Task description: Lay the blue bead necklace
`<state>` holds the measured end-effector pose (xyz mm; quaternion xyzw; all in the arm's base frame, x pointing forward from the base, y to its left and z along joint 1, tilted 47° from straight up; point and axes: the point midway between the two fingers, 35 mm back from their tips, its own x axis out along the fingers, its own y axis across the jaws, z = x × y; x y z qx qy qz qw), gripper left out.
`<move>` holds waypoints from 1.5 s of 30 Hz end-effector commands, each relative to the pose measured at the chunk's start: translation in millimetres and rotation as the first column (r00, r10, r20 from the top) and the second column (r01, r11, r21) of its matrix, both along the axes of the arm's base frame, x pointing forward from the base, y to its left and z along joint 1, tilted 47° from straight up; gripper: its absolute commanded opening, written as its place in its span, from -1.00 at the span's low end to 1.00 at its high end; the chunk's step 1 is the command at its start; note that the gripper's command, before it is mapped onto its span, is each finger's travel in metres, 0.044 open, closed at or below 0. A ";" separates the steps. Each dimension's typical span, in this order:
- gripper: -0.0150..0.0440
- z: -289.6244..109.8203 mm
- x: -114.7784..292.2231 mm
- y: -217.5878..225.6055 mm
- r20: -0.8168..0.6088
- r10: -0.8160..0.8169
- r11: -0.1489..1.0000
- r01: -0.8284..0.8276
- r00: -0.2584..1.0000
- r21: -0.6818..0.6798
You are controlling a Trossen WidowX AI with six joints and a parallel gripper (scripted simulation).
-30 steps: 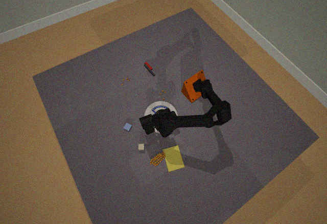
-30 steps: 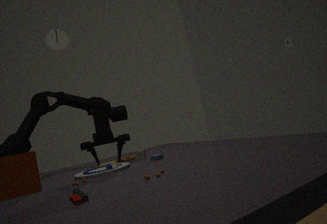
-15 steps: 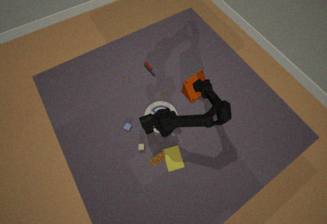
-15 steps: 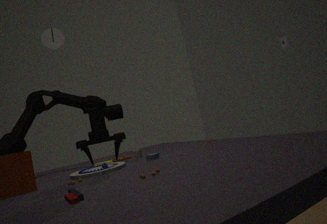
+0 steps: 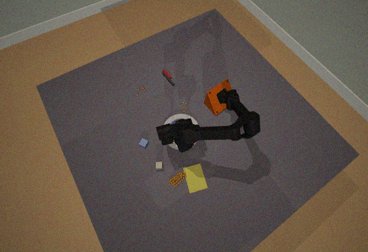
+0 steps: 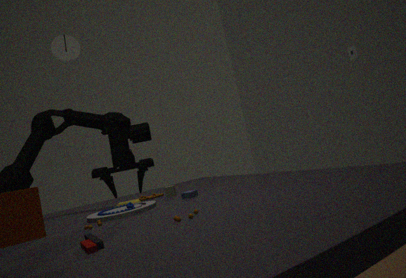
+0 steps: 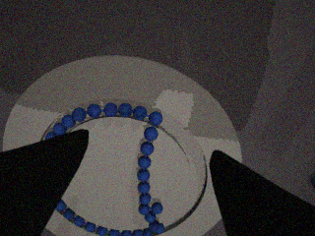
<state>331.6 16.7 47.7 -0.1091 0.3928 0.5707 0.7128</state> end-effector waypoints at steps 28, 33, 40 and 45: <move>-0.08 -13.1 -0.2 9.6 -0.072 -0.073 0.997 0.073 0.995 -0.002; -0.08 -18.7 -0.4 15.7 -0.074 -0.074 0.997 0.074 0.994 -0.001; -0.17 -19.2 -0.3 16.8 -0.072 -0.070 0.998 0.070 0.995 -0.004; -0.49 -19.2 -0.3 16.8 -0.072 -0.070 0.998 0.070 0.995 -0.004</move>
